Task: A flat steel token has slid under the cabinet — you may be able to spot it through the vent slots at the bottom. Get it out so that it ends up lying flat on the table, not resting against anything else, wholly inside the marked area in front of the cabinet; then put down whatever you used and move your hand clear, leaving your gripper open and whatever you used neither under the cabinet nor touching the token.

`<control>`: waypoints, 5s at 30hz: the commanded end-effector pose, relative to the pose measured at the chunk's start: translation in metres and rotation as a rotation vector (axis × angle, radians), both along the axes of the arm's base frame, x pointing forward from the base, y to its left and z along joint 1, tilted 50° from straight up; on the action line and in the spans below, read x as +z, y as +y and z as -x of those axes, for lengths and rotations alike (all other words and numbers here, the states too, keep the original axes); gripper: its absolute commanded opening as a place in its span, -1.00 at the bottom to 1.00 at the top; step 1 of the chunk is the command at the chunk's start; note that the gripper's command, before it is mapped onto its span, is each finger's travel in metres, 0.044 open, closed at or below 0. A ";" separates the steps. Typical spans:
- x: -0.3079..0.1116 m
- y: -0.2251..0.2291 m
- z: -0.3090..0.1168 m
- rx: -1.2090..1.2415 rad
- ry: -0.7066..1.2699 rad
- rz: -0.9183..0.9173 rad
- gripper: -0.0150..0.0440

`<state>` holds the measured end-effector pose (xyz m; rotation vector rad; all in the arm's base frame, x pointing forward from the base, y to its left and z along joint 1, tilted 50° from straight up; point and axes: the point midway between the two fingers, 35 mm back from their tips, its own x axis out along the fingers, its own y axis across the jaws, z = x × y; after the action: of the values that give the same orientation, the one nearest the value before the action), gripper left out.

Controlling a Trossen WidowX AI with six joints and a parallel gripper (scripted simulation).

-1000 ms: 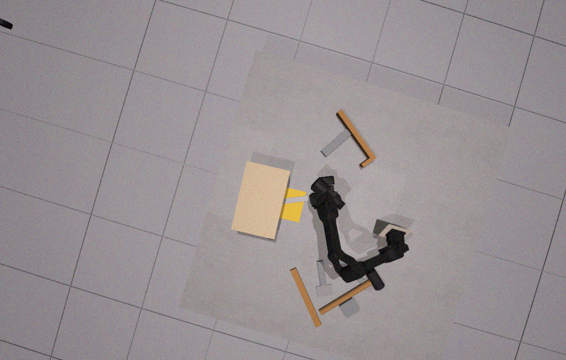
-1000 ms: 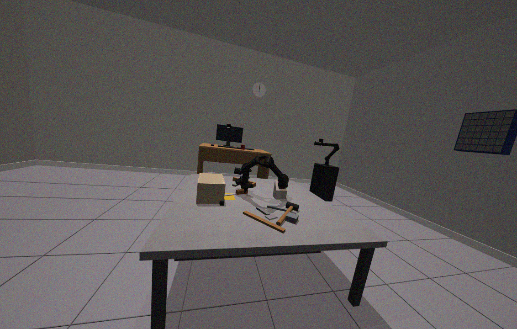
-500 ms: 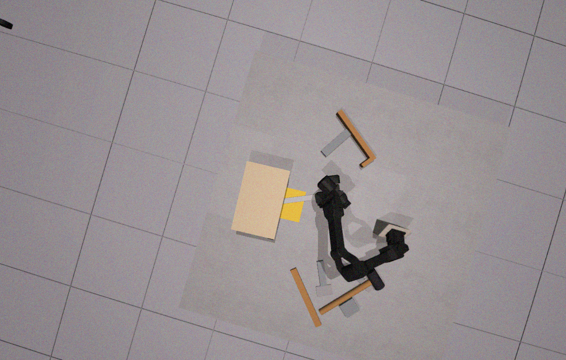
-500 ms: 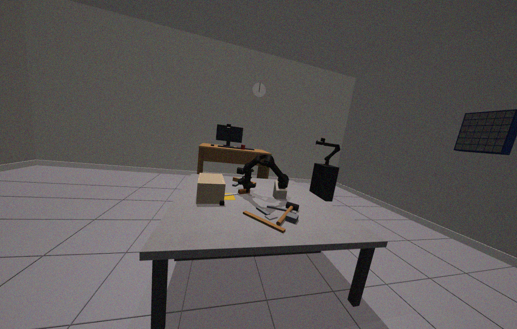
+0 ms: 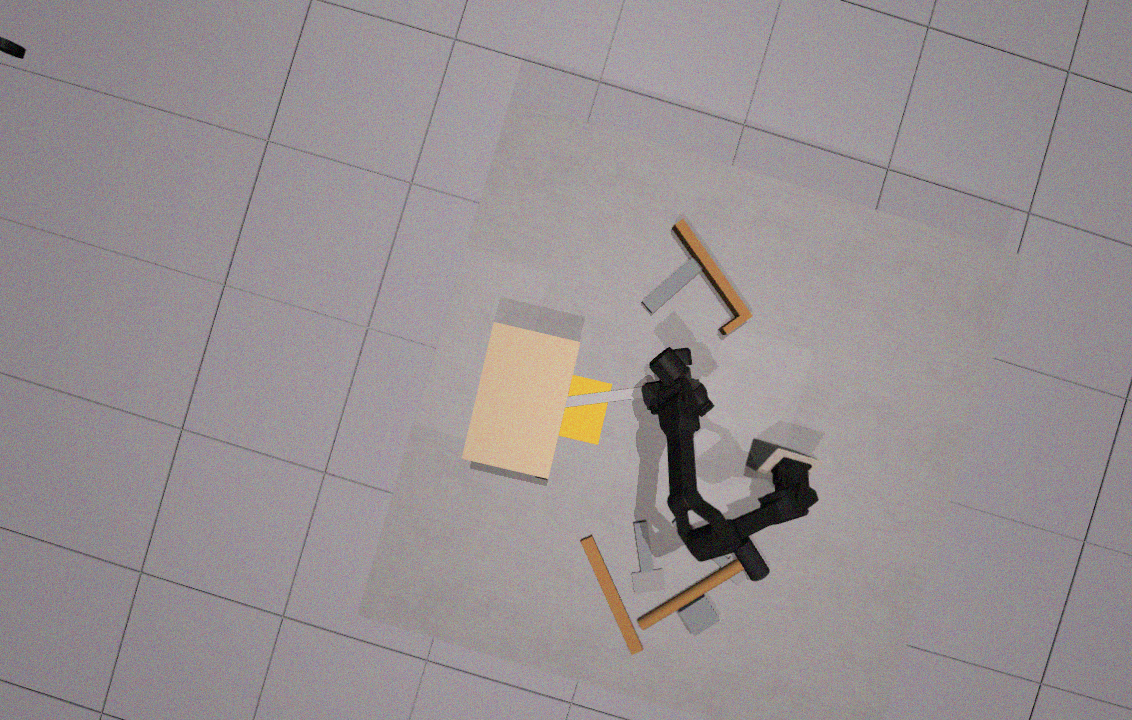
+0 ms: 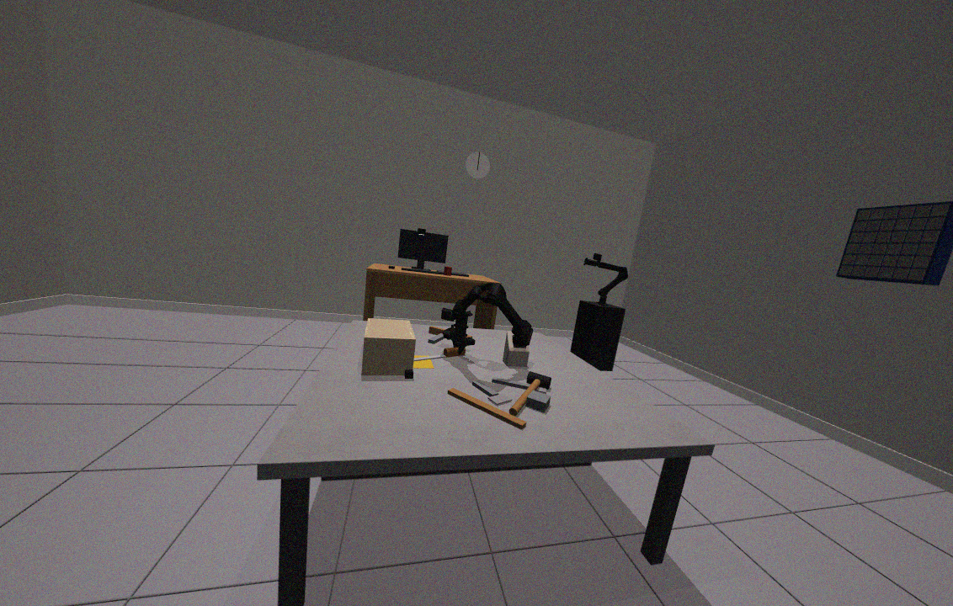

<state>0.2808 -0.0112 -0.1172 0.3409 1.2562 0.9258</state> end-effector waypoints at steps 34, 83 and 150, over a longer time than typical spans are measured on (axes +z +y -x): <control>-0.012 -0.015 0.040 -0.006 0.011 -0.005 -0.49; -0.013 -0.015 0.039 -0.258 0.299 -0.012 -0.49; -0.014 -0.016 0.039 -0.600 0.690 -0.022 -0.49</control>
<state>0.2394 -0.0259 -0.1317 1.0381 1.6234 0.3194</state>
